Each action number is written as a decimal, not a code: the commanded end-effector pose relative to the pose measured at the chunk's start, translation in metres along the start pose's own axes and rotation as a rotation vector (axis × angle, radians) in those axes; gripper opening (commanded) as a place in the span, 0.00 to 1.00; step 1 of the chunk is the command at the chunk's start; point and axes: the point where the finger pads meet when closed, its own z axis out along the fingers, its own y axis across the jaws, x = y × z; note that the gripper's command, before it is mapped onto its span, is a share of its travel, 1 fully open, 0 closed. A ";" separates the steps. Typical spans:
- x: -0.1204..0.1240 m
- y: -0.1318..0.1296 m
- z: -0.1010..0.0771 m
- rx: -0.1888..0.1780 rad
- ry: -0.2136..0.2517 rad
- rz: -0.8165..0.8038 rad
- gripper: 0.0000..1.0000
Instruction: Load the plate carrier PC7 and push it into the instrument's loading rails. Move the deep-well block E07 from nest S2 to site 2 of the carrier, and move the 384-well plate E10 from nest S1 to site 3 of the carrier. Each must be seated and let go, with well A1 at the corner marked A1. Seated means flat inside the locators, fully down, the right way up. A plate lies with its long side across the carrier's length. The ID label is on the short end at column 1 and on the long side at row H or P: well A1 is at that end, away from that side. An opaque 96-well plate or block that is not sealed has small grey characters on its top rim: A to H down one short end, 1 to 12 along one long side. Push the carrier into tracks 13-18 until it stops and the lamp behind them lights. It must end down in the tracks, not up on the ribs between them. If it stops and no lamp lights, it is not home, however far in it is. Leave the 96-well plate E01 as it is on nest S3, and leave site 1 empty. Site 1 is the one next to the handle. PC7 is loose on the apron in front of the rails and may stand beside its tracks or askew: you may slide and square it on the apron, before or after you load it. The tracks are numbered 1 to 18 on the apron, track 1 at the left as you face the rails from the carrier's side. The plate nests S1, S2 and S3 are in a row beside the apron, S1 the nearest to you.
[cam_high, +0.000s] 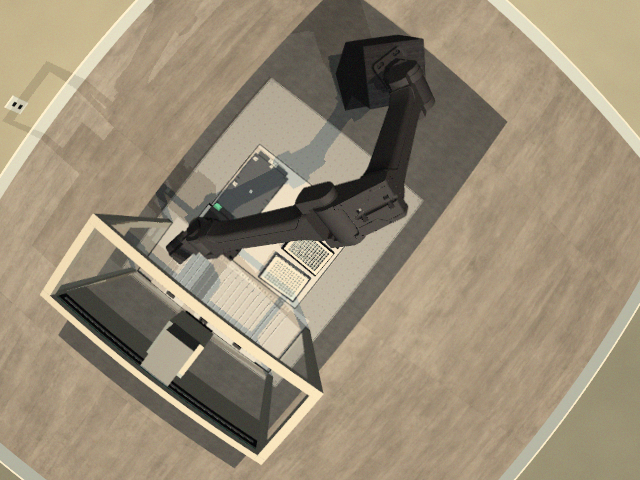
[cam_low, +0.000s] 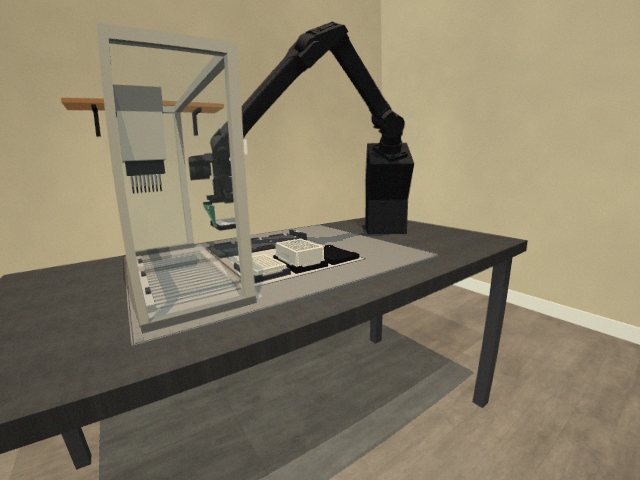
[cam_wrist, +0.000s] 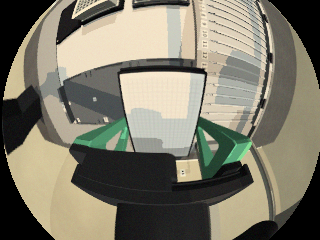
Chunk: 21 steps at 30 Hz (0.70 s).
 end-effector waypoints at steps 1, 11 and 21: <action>-0.001 -0.028 -0.016 0.045 0.005 -0.035 0.00; -0.008 -0.031 0.004 0.049 0.002 -0.033 0.00; -0.006 -0.031 0.026 0.048 0.003 -0.032 0.00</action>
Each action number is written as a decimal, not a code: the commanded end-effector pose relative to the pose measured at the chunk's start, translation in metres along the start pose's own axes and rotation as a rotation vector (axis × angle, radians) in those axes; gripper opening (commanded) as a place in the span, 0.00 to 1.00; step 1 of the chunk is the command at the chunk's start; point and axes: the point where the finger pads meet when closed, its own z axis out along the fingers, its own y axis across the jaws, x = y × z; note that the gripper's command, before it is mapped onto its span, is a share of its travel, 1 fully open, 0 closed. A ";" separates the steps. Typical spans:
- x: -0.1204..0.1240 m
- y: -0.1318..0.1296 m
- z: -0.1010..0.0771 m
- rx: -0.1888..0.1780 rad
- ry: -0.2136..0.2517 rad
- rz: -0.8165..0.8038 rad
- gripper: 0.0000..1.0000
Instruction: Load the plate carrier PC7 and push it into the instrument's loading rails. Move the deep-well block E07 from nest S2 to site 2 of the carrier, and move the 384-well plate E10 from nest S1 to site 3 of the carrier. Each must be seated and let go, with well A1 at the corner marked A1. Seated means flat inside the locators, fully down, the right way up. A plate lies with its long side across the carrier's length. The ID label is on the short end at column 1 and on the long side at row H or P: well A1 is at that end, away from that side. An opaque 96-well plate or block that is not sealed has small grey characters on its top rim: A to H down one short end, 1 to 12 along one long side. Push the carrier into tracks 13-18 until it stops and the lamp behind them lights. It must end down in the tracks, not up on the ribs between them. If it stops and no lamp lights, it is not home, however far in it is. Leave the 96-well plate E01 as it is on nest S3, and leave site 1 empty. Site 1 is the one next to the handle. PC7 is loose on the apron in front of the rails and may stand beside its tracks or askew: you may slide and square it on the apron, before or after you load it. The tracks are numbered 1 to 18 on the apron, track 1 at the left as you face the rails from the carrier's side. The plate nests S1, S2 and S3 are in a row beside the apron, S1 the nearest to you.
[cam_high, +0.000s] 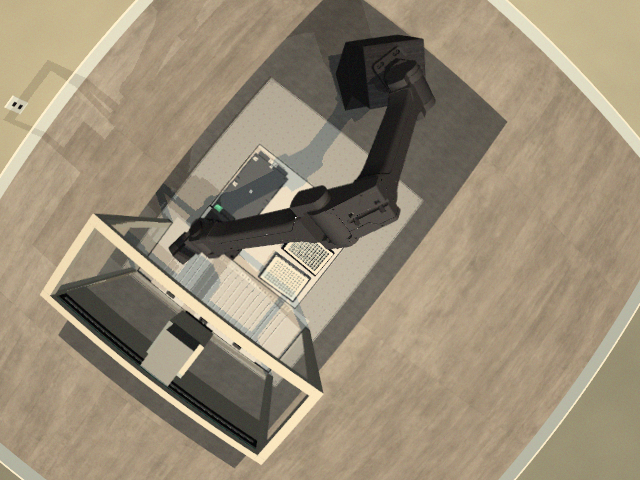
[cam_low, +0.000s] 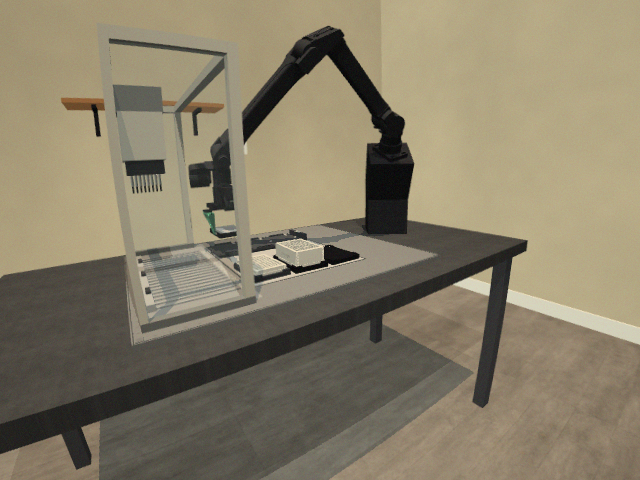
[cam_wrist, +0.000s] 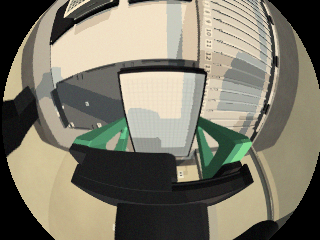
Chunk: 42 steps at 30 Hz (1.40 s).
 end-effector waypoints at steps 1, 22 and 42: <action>-0.006 -0.027 0.005 0.041 0.004 -0.015 0.00; 0.016 -0.025 0.028 0.043 0.013 0.022 0.00; 0.006 -0.027 0.034 0.043 0.008 0.004 0.00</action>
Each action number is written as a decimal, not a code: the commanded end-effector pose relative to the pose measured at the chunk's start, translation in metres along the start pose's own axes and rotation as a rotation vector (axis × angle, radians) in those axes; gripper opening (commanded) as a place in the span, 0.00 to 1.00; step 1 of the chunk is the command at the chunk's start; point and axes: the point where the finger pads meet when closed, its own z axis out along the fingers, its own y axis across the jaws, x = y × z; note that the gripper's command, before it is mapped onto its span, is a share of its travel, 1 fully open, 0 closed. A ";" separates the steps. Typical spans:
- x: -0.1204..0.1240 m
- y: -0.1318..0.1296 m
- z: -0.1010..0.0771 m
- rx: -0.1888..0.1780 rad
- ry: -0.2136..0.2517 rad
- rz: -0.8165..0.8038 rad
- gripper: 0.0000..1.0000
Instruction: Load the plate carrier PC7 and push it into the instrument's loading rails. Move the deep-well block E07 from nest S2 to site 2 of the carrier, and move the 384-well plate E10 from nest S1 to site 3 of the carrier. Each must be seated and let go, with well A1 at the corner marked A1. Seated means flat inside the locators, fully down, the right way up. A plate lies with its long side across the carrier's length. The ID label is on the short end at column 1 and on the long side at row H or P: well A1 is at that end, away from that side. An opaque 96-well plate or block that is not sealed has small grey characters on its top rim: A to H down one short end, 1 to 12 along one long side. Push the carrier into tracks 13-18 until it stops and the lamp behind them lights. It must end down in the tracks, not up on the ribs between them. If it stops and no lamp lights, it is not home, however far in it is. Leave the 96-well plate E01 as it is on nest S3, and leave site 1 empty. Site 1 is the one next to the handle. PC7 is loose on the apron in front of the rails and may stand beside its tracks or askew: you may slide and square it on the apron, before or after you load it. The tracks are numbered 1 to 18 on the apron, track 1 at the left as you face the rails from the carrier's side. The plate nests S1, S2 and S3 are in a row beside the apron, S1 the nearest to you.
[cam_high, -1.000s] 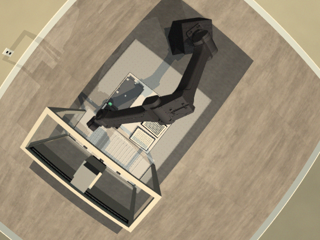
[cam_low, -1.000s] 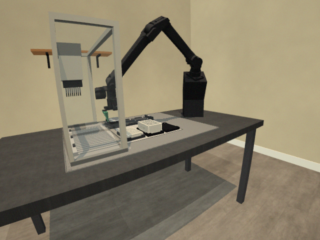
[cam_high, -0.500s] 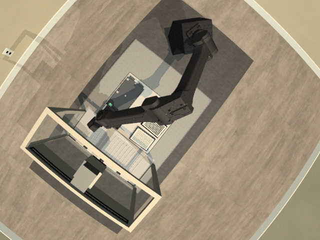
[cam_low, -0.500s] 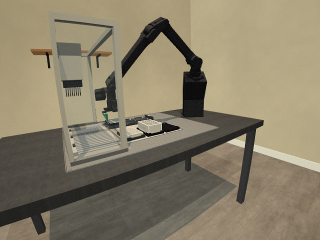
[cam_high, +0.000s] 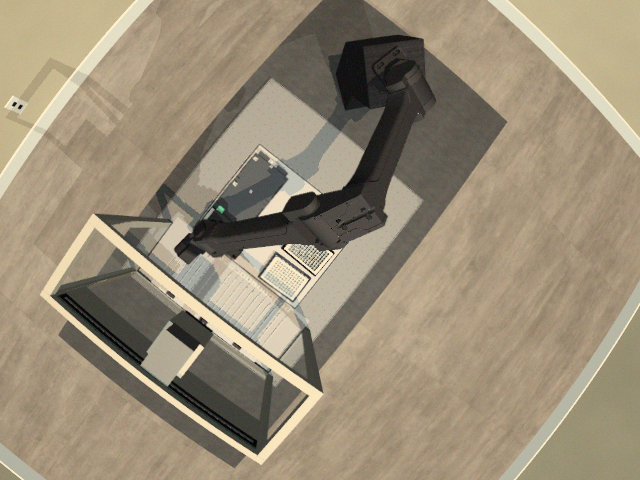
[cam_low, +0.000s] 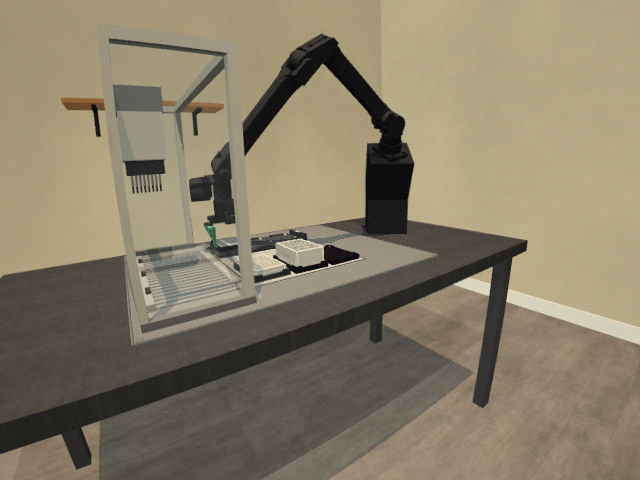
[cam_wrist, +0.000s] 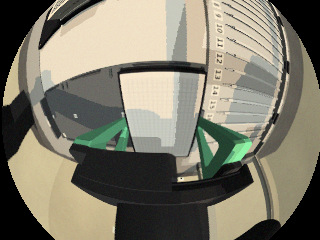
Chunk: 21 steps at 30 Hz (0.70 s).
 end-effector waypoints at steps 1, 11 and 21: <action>0.006 -0.024 -0.007 0.043 0.009 0.003 0.00; 0.000 -0.024 -0.002 0.041 0.006 -0.006 0.00; -0.001 -0.024 -0.002 0.040 0.006 -0.005 0.00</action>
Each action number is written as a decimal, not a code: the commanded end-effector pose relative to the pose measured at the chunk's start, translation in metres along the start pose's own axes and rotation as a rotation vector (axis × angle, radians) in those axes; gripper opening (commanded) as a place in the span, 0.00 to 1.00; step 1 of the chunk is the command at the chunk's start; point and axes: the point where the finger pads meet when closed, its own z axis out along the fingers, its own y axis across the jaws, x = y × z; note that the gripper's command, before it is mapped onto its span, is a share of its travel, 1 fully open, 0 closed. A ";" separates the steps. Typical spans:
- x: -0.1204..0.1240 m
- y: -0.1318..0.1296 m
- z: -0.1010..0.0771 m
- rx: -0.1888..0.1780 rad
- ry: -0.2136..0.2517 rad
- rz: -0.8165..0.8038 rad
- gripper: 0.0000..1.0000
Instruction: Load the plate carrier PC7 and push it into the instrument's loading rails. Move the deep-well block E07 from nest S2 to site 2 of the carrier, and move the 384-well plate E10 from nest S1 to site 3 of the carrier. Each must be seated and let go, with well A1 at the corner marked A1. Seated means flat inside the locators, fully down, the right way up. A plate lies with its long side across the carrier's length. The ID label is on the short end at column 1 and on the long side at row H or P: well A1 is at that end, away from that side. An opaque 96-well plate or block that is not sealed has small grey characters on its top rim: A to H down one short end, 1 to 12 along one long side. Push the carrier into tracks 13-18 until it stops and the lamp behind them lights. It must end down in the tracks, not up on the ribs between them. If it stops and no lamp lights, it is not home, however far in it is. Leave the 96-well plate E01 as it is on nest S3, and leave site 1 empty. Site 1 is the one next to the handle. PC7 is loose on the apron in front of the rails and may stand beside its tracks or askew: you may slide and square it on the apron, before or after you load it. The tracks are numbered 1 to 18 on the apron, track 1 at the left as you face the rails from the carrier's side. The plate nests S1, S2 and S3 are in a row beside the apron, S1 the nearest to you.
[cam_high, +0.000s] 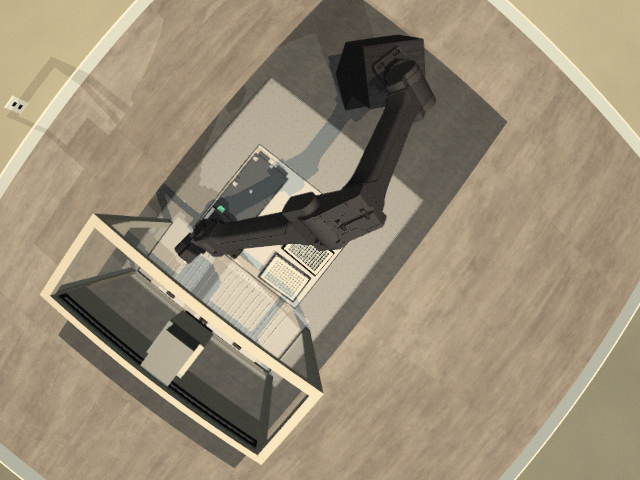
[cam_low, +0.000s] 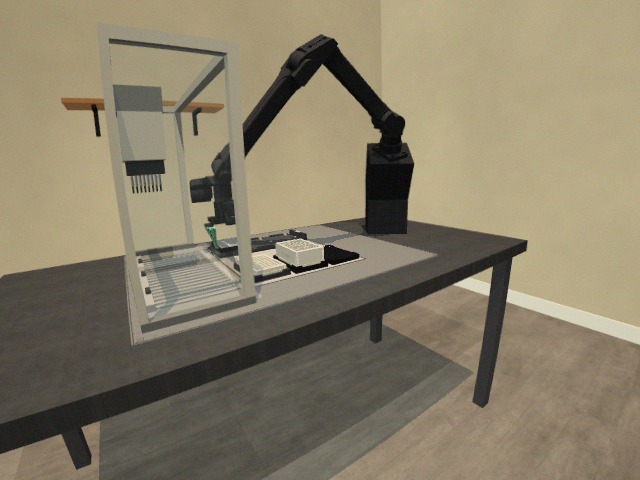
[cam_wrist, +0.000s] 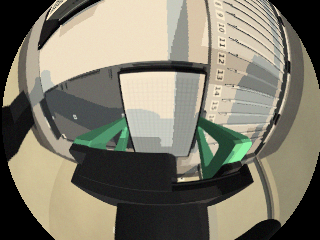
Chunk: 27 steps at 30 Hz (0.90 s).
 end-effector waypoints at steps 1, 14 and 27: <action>-0.001 -0.026 -0.005 0.042 0.006 -0.009 0.00; 0.000 -0.026 -0.003 0.044 0.007 -0.007 0.00; 0.000 -0.026 0.000 0.042 0.006 -0.007 0.00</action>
